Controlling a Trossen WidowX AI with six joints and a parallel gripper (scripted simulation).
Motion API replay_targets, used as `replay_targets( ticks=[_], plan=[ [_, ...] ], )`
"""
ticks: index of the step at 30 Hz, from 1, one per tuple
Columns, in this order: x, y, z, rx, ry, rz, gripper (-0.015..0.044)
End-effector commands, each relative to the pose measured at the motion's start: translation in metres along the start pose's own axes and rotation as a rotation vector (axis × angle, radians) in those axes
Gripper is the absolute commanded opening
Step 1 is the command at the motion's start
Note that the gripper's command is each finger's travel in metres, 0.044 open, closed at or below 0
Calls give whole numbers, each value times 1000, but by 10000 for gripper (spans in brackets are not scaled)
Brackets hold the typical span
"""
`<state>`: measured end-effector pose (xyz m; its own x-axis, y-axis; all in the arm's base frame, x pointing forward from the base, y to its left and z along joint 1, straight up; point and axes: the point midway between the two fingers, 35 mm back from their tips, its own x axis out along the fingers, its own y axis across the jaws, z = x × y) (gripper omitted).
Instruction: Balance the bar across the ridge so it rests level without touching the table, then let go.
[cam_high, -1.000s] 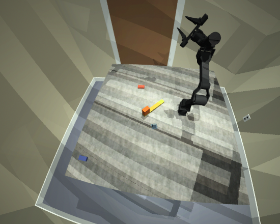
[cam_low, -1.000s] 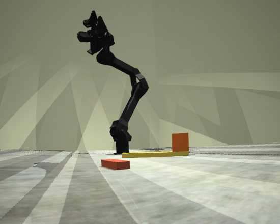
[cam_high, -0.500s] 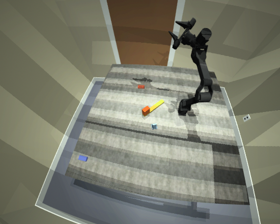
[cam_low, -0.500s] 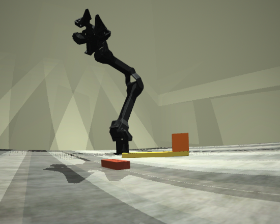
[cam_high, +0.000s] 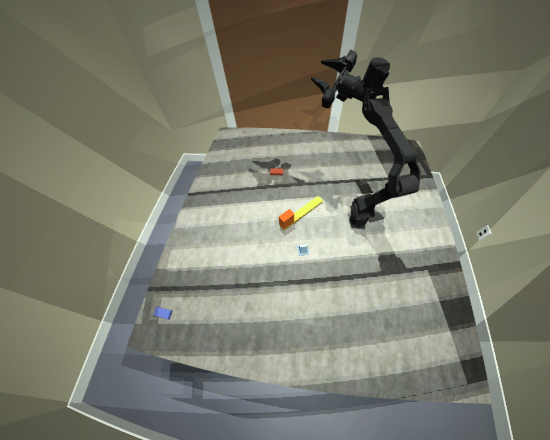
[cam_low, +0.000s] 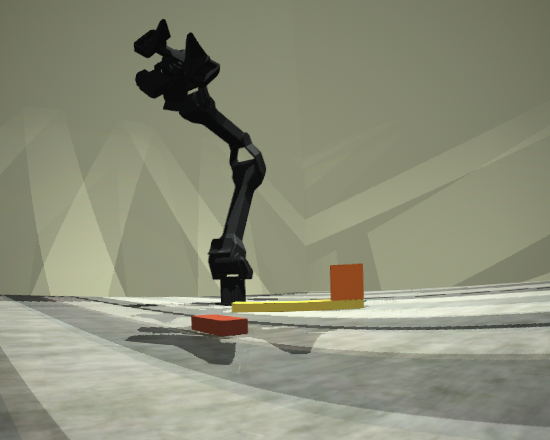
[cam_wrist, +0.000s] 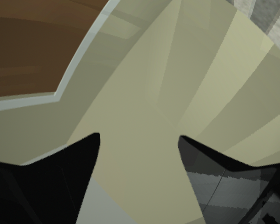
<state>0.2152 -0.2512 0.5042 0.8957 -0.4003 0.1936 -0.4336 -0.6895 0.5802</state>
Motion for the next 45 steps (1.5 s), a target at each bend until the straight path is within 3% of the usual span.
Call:
replay_targets(
  ticks=[1,24,45],
  plan=[
    [12,-16,15,45,-50,-41,315],
    [46,-151,74,198,-377,-396,315],
    [8,-283,101,95,-699,-817,315]
  ],
)
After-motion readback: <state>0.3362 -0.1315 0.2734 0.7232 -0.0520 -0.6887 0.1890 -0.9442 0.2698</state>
